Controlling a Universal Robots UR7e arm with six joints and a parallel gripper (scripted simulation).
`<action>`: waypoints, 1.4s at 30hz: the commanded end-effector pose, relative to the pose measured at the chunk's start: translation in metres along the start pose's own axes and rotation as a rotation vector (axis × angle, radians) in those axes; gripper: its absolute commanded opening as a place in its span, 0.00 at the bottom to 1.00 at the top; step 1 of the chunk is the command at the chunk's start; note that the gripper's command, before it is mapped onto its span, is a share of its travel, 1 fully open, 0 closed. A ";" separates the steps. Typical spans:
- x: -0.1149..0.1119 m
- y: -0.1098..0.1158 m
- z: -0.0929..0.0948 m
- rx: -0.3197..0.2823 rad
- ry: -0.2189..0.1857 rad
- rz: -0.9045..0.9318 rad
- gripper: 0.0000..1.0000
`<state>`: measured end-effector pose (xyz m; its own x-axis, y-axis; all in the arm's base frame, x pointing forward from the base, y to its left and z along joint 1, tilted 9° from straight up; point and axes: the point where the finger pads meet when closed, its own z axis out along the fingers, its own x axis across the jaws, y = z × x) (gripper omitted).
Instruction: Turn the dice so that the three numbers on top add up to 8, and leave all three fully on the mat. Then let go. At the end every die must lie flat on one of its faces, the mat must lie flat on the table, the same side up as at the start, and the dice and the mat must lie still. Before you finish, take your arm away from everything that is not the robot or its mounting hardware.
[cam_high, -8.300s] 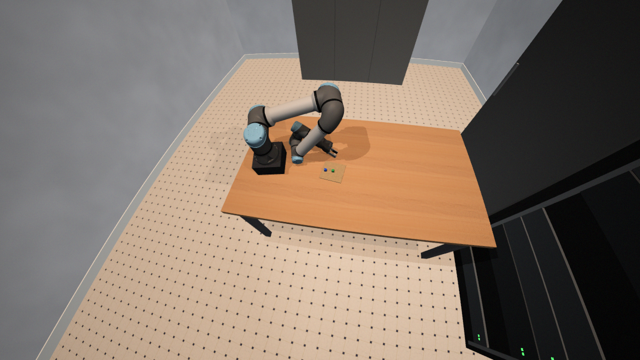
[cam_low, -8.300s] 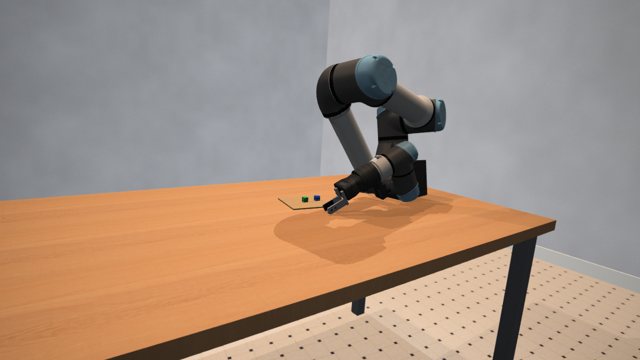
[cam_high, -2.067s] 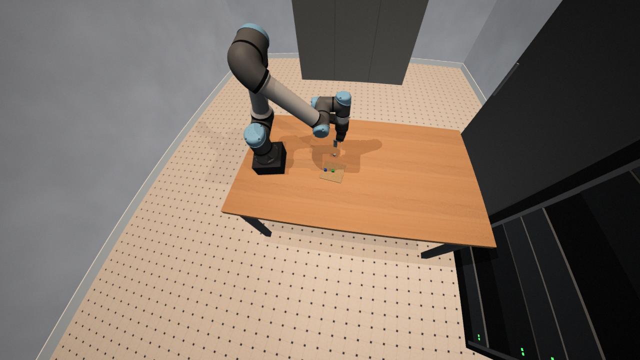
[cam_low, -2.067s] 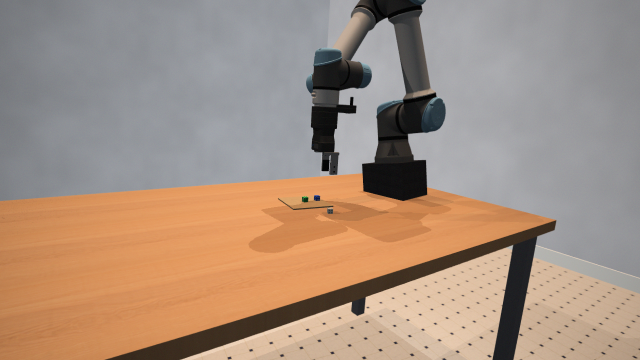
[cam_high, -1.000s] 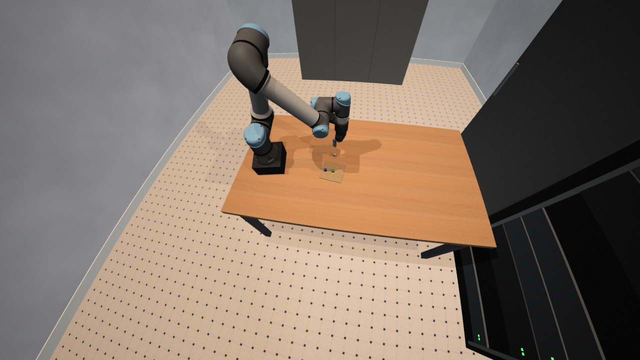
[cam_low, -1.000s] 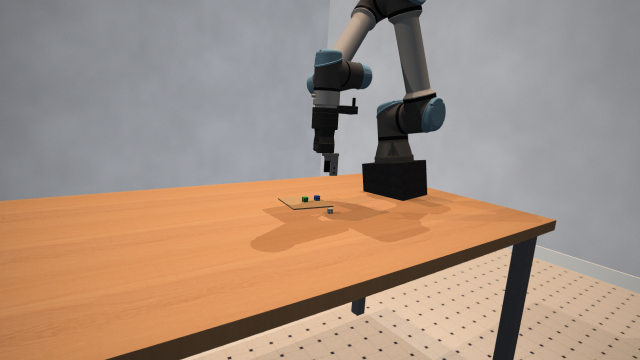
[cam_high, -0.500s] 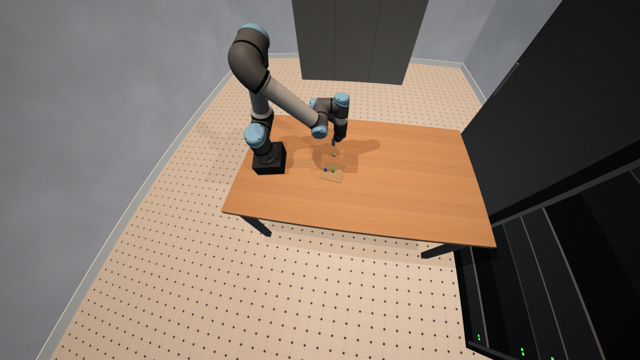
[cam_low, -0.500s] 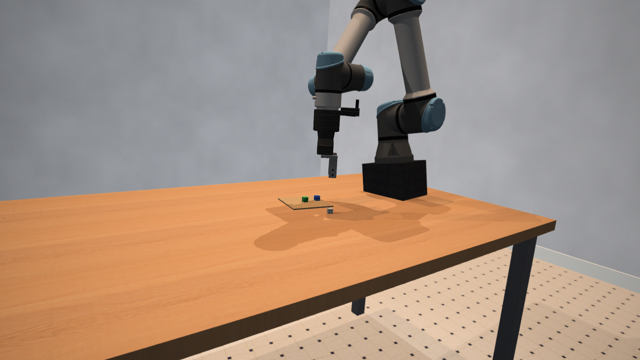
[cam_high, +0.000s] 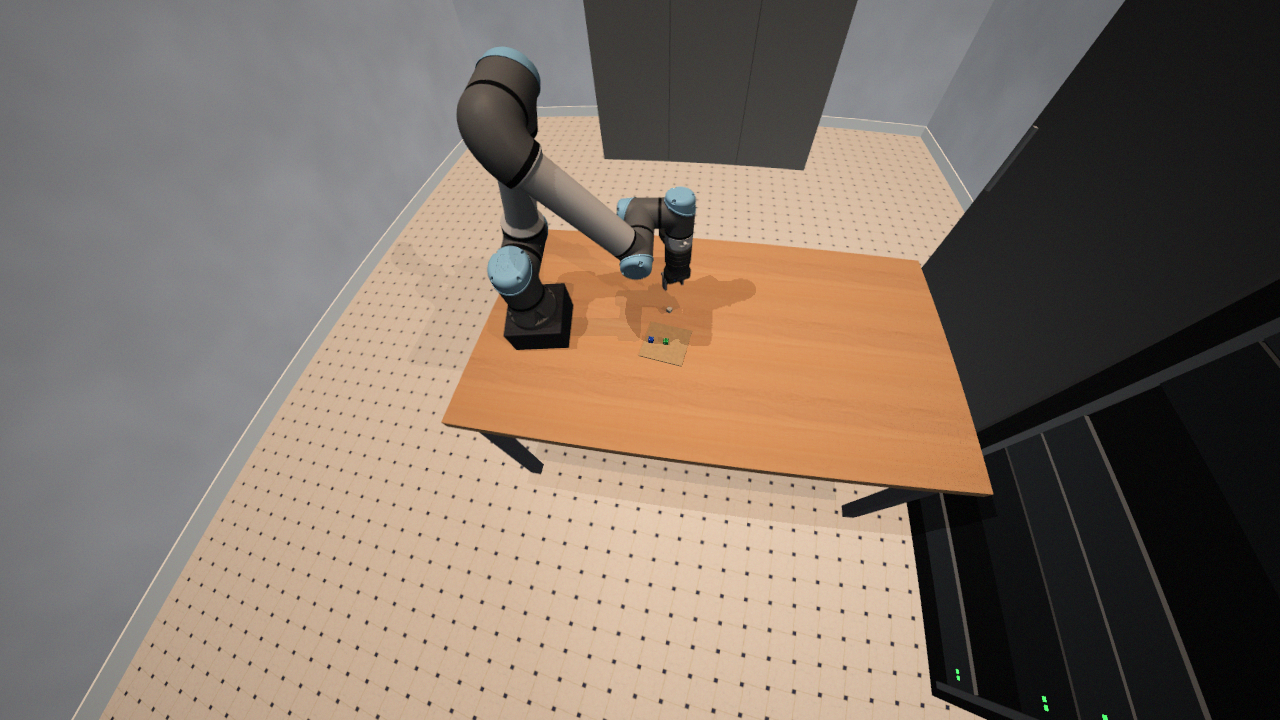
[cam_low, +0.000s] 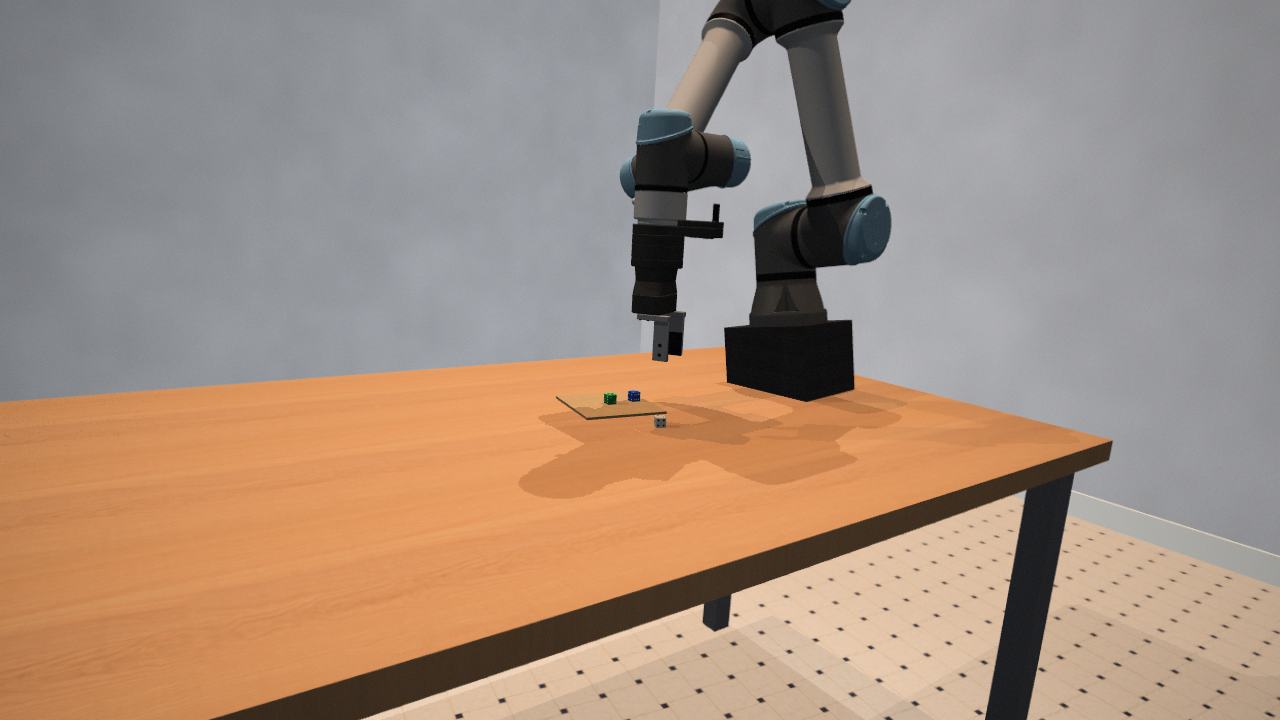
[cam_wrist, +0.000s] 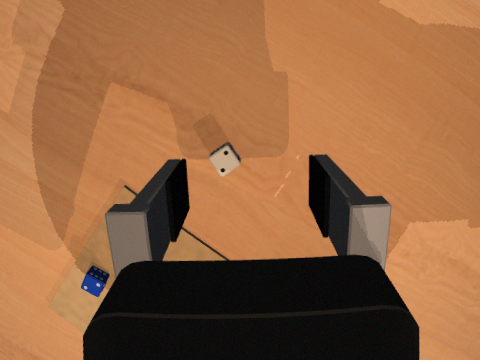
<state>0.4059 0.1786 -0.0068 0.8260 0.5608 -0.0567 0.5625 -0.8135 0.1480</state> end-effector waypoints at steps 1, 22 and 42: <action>0.002 -0.002 0.003 -0.005 -0.001 0.174 1.00; 0.006 -0.003 0.013 -0.005 0.001 0.780 1.00; 0.004 0.001 0.021 -0.005 0.002 1.302 1.00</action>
<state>0.4105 0.1776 -0.0269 0.8177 -0.5634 0.1181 -0.5745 -0.8118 0.1048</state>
